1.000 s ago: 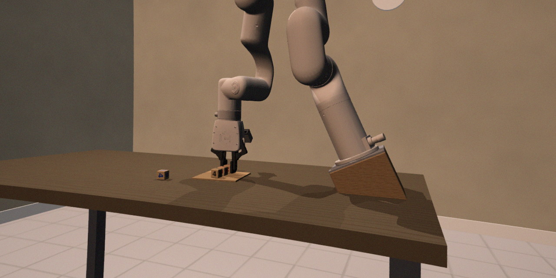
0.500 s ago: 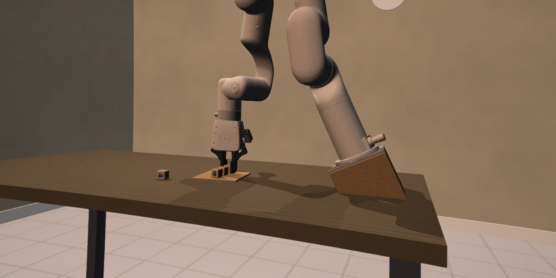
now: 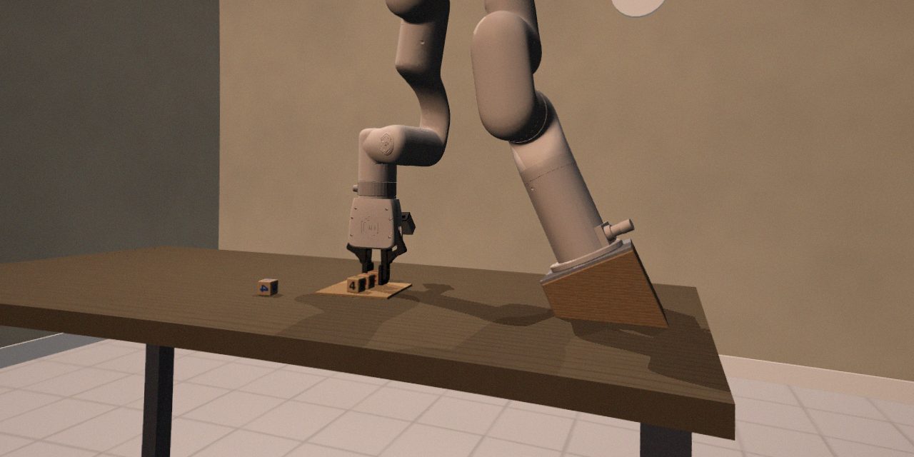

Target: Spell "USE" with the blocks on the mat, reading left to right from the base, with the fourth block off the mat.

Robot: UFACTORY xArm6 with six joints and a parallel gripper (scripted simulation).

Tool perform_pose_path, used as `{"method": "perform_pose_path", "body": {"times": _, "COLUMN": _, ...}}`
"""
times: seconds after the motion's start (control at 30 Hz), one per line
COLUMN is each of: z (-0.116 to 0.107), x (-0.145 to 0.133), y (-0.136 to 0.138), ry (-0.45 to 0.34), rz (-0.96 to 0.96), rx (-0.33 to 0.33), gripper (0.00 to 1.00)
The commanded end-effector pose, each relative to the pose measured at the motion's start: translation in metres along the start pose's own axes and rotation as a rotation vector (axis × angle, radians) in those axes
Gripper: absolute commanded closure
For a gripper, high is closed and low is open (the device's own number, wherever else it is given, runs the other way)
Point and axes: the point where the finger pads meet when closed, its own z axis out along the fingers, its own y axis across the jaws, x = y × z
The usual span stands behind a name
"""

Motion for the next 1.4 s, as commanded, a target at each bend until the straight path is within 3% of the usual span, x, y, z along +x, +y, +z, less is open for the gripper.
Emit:
{"method": "perform_pose_path", "body": {"times": 0.0, "z": -0.001, "x": 0.0, "y": -0.001, "ry": 0.0, "rz": 0.0, "rx": 0.003, "gripper": 0.79}}
{"method": "perform_pose_path", "body": {"times": 0.2, "z": -0.001, "x": 0.0, "y": -0.001, "ry": 0.0, "rz": 0.0, "rx": 0.003, "gripper": 0.74}}
{"method": "perform_pose_path", "body": {"times": 0.53, "z": -0.001, "x": 0.0, "y": -0.001, "ry": 0.0, "rz": 0.0, "rx": 0.003, "gripper": 0.58}}
{"method": "perform_pose_path", "body": {"times": 1.0, "z": -0.002, "x": 0.0, "y": -0.001, "ry": 0.0, "rz": 0.0, "rx": 0.003, "gripper": 0.58}}
{"method": "perform_pose_path", "body": {"times": 1.37, "z": -0.033, "x": 0.0, "y": -0.001, "ry": 0.0, "rz": 0.0, "rx": 0.003, "gripper": 0.58}}
